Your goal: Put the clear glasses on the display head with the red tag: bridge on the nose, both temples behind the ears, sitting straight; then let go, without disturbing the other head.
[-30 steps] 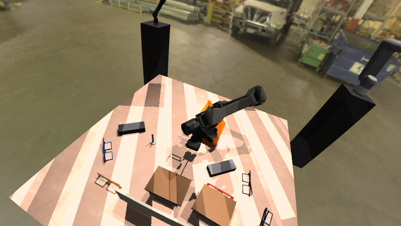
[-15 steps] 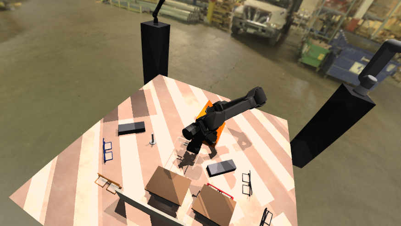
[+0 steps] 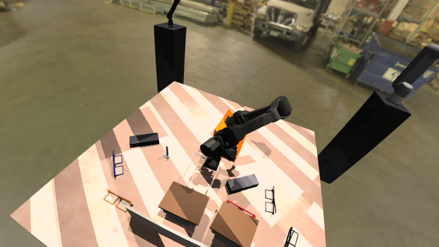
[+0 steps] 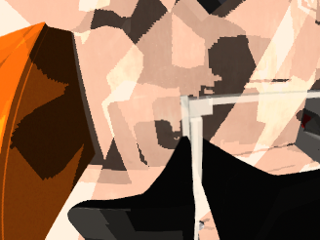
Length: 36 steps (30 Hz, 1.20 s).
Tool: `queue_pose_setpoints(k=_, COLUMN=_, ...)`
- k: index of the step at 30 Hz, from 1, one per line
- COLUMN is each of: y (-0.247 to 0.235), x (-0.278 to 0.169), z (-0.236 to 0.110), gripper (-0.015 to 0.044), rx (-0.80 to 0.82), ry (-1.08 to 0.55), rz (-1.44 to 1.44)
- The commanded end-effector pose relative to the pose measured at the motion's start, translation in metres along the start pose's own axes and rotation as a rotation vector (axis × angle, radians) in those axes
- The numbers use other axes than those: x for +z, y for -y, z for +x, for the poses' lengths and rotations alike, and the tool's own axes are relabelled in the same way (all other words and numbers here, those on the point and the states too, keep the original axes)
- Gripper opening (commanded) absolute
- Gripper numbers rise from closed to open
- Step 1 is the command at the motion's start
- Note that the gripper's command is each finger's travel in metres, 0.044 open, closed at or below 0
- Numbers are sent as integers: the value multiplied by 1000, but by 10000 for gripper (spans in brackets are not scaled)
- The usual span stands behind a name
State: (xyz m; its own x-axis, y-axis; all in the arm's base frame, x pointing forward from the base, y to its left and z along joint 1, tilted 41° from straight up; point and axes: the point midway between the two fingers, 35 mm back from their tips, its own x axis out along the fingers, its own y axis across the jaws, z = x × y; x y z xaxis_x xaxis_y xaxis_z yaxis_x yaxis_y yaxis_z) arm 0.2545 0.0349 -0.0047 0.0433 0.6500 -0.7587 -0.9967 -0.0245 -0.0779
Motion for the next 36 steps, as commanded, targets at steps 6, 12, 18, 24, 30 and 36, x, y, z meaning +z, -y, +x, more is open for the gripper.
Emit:
queue_pose_setpoints(k=6, y=-1, x=0, z=10, gripper=0, rx=3, ry=13, rz=10)
queue_pose_setpoints(k=12, y=-1, x=0, z=13, gripper=0, rx=2, ry=13, rz=10)
queue_pose_setpoints(k=18, y=3, x=0, z=14, gripper=0, rx=-2, ry=13, rz=10)
queue_pose_setpoints(k=24, y=12, x=0, z=14, gripper=0, rx=-13, ry=13, rz=10)
queue_pose_setpoints(k=30, y=21, x=0, z=14, gripper=0, rx=-12, ry=13, rz=9)
queue_pose_setpoints(k=36, y=29, x=0, z=14, gripper=0, rx=-3, ry=13, rz=9)
